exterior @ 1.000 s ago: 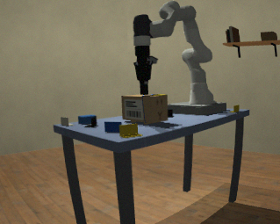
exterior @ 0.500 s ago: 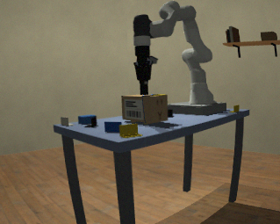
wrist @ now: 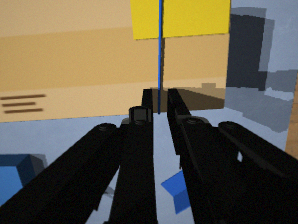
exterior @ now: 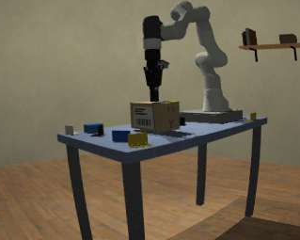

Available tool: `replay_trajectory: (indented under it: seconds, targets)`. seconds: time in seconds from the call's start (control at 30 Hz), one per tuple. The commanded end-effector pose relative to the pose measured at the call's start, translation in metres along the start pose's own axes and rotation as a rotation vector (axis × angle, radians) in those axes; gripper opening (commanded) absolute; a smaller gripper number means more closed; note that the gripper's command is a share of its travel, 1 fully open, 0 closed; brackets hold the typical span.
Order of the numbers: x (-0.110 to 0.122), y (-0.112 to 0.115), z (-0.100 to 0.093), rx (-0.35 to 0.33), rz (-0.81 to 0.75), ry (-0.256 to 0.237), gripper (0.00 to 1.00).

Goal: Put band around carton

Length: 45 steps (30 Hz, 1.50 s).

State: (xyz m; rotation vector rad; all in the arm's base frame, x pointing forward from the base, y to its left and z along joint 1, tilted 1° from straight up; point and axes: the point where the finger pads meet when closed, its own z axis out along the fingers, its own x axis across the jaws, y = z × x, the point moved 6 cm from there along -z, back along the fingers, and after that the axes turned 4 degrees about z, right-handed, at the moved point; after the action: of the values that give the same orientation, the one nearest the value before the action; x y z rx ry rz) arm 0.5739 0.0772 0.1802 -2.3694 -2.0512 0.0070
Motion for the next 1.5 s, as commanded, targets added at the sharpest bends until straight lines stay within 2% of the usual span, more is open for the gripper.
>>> replay_trajectory:
  seconds: [0.0,1.47]
  targets:
    - [-0.0001,-0.0001,0.0017,0.000,0.003,-0.002,0.18]
    - [-0.0002,-0.0001,0.0073,0.000,0.003,-0.002,0.18]
